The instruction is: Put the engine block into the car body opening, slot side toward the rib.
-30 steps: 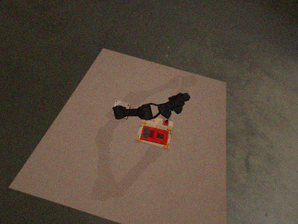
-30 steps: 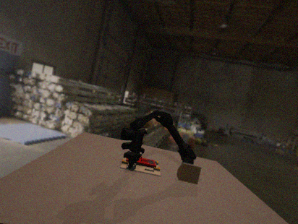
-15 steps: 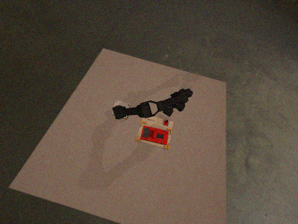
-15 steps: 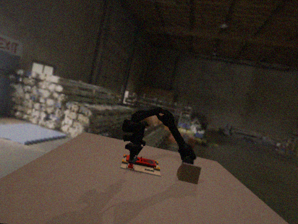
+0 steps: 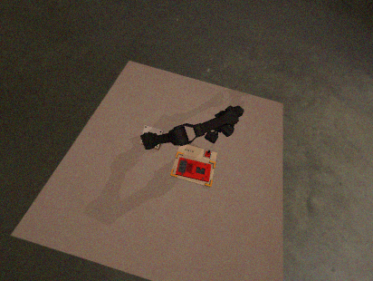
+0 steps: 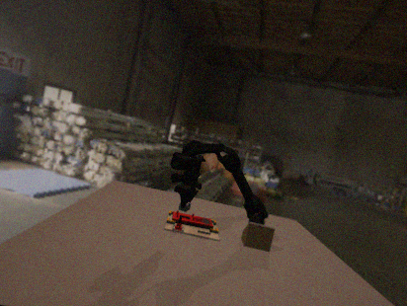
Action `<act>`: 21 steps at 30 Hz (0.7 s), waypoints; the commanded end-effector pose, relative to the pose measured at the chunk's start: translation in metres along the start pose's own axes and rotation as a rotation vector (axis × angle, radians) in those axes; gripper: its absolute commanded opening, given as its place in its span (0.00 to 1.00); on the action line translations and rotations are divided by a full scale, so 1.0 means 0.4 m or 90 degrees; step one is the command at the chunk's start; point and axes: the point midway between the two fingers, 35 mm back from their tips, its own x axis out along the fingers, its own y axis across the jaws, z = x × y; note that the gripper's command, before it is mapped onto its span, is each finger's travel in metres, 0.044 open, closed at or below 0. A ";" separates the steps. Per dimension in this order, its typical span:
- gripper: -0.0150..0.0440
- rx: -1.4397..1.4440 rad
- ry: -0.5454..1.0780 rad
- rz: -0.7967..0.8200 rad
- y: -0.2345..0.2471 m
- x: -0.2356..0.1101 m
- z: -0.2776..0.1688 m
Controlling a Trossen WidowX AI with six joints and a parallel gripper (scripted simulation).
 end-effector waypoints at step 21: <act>0.25 0.007 -0.084 0.008 0.069 0.022 -0.003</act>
